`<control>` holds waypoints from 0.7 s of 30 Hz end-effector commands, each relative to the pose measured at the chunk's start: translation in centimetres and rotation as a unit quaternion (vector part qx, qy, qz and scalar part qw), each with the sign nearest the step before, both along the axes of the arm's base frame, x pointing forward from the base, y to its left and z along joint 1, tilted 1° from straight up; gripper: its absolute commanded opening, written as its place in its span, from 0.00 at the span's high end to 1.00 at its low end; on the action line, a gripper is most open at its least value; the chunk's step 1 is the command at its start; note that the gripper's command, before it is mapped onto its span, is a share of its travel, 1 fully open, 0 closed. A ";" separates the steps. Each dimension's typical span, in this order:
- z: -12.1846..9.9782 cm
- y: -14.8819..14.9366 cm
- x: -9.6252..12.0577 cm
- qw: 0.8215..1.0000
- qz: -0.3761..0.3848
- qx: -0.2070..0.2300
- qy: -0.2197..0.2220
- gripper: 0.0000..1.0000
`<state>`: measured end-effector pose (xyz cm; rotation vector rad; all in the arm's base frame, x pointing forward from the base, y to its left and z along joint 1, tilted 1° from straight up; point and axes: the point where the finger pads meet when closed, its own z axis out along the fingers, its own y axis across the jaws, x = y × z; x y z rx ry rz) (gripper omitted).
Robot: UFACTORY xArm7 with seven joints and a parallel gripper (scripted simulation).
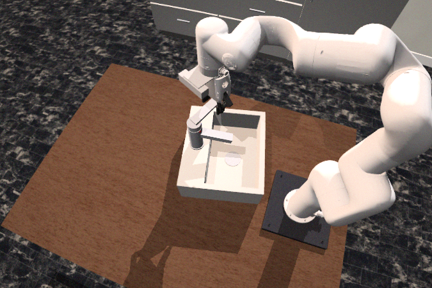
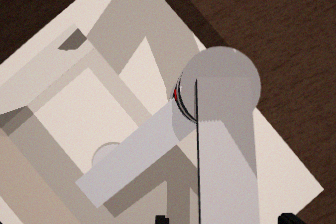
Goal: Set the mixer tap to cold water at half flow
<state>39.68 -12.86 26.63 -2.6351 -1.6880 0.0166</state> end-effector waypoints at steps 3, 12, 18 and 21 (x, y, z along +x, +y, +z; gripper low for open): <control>1.0 0.0 0.1 1.000 0.000 0.000 -0.002 0.32; 3.5 0.0 0.1 1.000 0.000 0.000 -0.002 0.32; 4.6 0.0 0.2 1.000 0.000 0.000 -0.002 0.32; 5.4 0.0 0.2 1.000 0.000 0.000 -0.002 0.32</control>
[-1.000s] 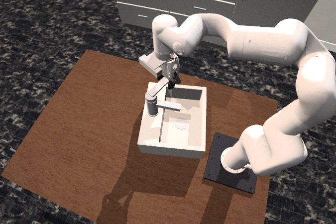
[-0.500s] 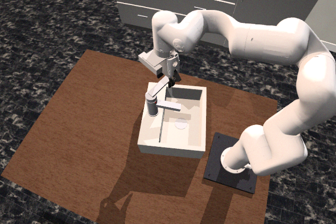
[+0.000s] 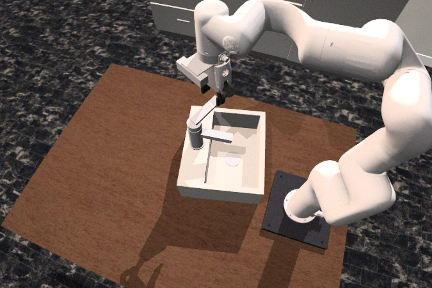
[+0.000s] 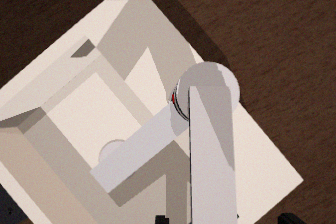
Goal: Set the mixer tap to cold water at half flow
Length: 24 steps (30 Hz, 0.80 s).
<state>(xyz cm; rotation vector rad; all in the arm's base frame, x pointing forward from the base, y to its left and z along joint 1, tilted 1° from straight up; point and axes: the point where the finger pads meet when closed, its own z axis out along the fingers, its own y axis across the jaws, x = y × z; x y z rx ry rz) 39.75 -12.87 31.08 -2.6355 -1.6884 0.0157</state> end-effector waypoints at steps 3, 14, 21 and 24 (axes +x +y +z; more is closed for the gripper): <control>1.5 0.0 0.1 1.000 0.000 0.000 -0.002 0.32; 2.3 0.0 0.1 1.000 0.000 0.000 -0.002 0.32; 2.3 0.0 0.1 1.000 0.000 0.000 -0.002 1.00; 2.3 0.0 0.1 1.000 0.000 0.000 -0.002 1.00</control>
